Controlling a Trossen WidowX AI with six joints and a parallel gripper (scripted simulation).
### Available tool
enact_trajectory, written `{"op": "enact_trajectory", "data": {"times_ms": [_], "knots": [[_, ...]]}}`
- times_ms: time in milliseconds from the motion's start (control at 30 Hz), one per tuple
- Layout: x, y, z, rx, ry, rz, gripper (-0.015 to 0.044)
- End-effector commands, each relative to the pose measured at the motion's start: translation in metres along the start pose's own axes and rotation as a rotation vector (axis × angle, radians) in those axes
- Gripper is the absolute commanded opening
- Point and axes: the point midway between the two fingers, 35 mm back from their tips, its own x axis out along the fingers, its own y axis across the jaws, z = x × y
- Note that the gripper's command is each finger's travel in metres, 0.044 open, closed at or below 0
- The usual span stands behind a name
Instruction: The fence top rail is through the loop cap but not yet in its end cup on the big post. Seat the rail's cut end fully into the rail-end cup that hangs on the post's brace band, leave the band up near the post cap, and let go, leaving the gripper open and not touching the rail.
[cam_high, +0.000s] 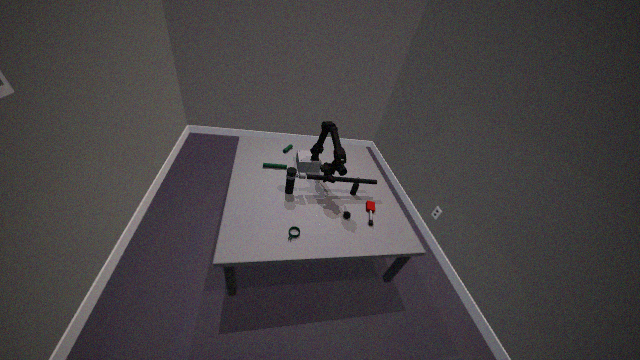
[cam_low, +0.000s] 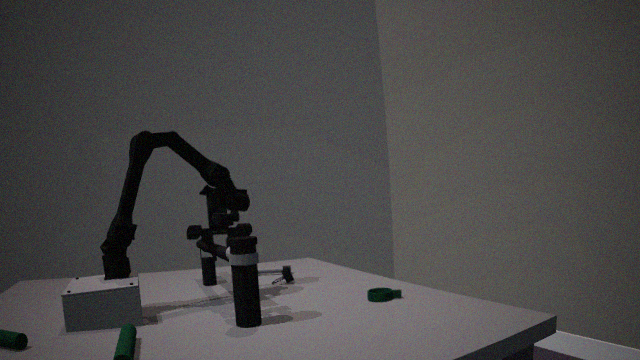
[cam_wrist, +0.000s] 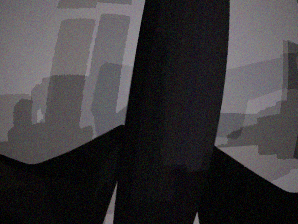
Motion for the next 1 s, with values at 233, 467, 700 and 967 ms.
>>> {"op": "enact_trajectory", "data": {"times_ms": [233, 467, 700, 967], "knots": [[-0.006, 0.004, 0.005, 0.000, -0.001, 0.006, 0.0000], [-0.006, 0.005, 0.008, 0.000, -0.001, 0.006, 0.0000], [-0.002, 0.004, 0.016, -0.003, -0.001, 0.001, 0.0000], [0.003, 0.003, 0.025, -0.007, 0.000, -0.004, 0.0000]]}}
